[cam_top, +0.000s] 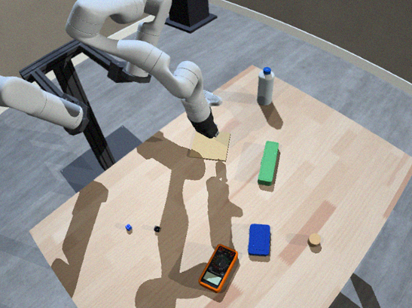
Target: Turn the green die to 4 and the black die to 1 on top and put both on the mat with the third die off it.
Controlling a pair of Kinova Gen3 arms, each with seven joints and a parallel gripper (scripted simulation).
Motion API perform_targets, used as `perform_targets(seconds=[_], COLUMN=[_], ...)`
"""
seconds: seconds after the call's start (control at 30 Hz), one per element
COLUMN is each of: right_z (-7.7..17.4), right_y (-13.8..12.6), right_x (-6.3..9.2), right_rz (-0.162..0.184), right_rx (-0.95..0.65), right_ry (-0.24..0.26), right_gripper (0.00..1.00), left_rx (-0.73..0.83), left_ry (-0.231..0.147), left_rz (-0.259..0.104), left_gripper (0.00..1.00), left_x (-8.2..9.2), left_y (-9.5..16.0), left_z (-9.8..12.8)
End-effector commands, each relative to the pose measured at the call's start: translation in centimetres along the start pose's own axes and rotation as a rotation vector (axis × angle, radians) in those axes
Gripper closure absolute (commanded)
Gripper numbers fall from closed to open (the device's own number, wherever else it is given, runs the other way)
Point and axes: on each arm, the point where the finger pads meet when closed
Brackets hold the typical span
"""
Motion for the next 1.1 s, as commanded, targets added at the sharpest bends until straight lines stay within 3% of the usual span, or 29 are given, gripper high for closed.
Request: perform_targets(seconds=[0.0,0.27,0.7,0.9,1.07], right_z=[-0.04,-0.04,-0.04,-0.04,-0.04], right_y=[0.0,0.0,0.0,0.0,0.0], right_x=[0.06,0.06,0.06,0.06,0.06], right_rz=[0.0,0.0,0.0,0.0,0.0], right_rx=[0.0,0.0,0.0,0.0,0.0], right_ry=[-0.002,-0.002,-0.002,-0.002,-0.002], right_gripper=[0.0,0.0,0.0,0.0,0.0], left_rx=[0.0,-0.003,-0.002,0.0,0.0], left_ry=[0.002,0.04,0.224,0.257,0.26], left_rz=[-0.001,0.004,0.007,0.003,0.003], left_gripper=[0.66,0.66,0.66,0.66,0.66], left_x=[0.06,-0.02,-0.03,0.03,0.01], left_y=[0.06,0.07,0.06,0.06,0.06], left_z=[-0.03,-0.2,-0.32,-0.28,-0.53])
Point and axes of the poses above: on each arm, the point where the finger pads meet when closed, its own x axis back along the fingers, its own y axis across the jaws, z = x × y, and after that the axes turned 1 degree about -x, right-handed
